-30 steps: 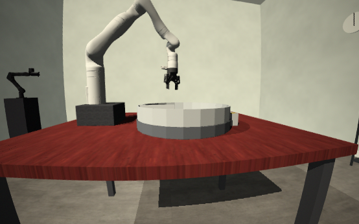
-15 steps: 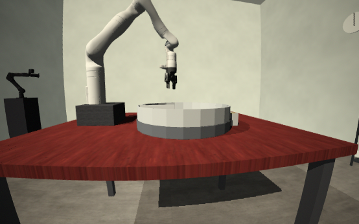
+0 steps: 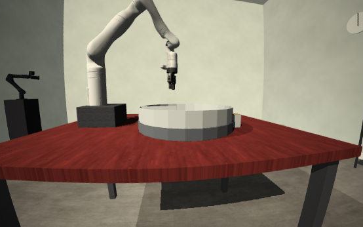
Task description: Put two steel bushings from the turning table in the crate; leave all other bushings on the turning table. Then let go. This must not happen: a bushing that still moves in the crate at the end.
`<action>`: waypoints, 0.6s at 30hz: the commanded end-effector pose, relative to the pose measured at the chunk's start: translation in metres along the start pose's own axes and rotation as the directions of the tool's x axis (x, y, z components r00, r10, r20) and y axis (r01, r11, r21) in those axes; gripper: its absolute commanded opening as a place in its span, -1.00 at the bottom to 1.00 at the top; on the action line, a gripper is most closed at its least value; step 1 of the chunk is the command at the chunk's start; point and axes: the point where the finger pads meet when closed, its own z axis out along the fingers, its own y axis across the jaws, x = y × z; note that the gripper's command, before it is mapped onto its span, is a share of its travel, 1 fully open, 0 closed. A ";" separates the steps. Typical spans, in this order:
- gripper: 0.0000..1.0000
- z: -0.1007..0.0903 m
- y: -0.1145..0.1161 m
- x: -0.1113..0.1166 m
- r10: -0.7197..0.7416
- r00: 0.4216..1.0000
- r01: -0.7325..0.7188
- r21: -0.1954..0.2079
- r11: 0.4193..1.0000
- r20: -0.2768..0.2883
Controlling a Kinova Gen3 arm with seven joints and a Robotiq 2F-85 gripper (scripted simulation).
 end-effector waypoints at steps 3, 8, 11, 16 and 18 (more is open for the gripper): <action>1.00 -0.002 -0.002 -0.001 -0.007 1.000 0.007 0.001 1.000 0.002; 1.00 -0.005 -0.001 0.006 -0.194 0.981 0.194 -0.002 0.981 0.003; 1.00 -0.006 -0.001 0.007 -0.242 0.970 0.242 -0.002 0.970 0.003; 1.00 -0.006 -0.001 0.007 -0.242 0.970 0.242 -0.002 0.970 0.003; 1.00 -0.006 -0.001 0.007 -0.242 0.970 0.242 -0.002 0.970 0.003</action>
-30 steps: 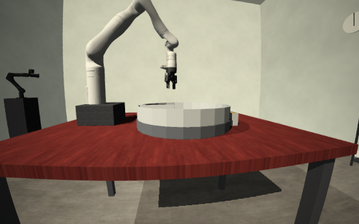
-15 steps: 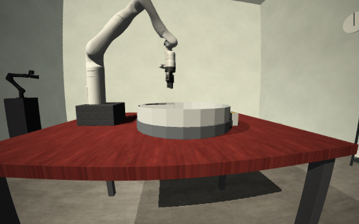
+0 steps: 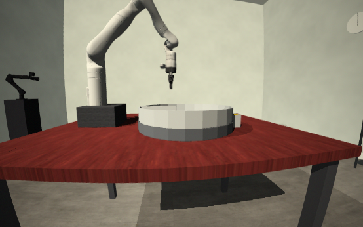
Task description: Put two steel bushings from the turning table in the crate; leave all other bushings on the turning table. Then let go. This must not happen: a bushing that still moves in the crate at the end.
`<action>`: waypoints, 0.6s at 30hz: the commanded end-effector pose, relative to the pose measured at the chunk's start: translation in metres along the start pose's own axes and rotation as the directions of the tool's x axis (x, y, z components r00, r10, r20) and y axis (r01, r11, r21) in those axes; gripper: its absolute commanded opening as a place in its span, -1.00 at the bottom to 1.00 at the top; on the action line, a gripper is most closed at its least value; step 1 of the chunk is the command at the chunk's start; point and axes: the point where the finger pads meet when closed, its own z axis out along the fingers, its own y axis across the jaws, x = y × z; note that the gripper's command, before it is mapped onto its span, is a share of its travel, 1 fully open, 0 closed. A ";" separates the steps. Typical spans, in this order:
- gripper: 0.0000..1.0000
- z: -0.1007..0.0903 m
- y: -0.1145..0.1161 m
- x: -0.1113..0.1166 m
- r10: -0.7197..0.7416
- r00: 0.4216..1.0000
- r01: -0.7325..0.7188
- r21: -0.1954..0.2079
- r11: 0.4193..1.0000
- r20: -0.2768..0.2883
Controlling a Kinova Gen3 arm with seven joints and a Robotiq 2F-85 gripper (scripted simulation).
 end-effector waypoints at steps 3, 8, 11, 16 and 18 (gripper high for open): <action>1.00 -0.001 -0.002 0.000 -0.006 1.000 0.006 0.002 1.000 0.001; 1.00 -0.004 -0.014 -0.003 -0.041 0.999 0.041 0.008 0.999 0.018; 1.00 -0.004 -0.014 -0.003 -0.041 0.999 0.041 0.008 0.999 0.018; 1.00 -0.004 -0.014 -0.003 -0.041 0.999 0.041 0.008 0.999 0.018; 1.00 -0.004 -0.014 -0.003 -0.041 0.999 0.041 0.008 0.999 0.018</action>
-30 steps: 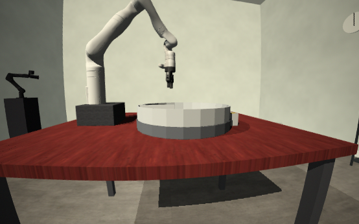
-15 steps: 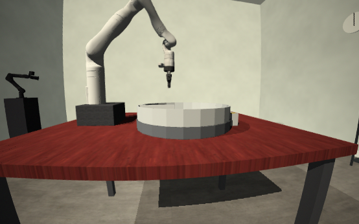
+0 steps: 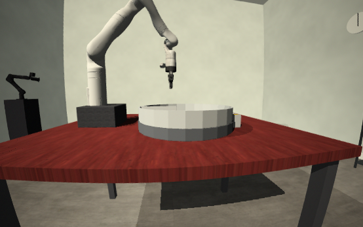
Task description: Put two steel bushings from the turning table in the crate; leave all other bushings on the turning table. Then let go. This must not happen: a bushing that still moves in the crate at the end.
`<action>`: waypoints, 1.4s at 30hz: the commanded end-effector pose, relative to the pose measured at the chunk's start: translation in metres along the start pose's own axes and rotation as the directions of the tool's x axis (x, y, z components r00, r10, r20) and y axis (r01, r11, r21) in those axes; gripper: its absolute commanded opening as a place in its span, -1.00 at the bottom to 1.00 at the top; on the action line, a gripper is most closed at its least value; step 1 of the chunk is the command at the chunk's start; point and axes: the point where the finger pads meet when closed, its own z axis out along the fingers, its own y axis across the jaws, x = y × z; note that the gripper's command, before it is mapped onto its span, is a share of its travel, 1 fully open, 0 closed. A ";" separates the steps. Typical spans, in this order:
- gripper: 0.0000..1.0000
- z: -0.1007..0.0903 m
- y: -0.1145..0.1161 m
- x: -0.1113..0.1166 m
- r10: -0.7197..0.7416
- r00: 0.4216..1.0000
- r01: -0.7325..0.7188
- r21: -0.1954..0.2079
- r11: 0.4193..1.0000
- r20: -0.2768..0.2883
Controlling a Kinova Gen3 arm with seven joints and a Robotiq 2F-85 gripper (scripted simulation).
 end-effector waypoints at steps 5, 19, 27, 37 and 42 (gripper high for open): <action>1.00 -0.001 0.000 0.000 0.000 1.000 0.000 -0.001 1.000 0.002; 1.00 -0.001 0.000 0.000 0.000 1.000 0.000 -0.001 1.000 0.002; 1.00 -0.001 0.000 0.000 0.000 1.000 0.000 -0.001 1.000 0.002; 1.00 -0.001 0.000 0.000 0.000 1.000 0.000 -0.001 1.000 0.002; 1.00 -0.001 0.000 0.000 0.000 1.000 0.000 -0.001 1.000 0.002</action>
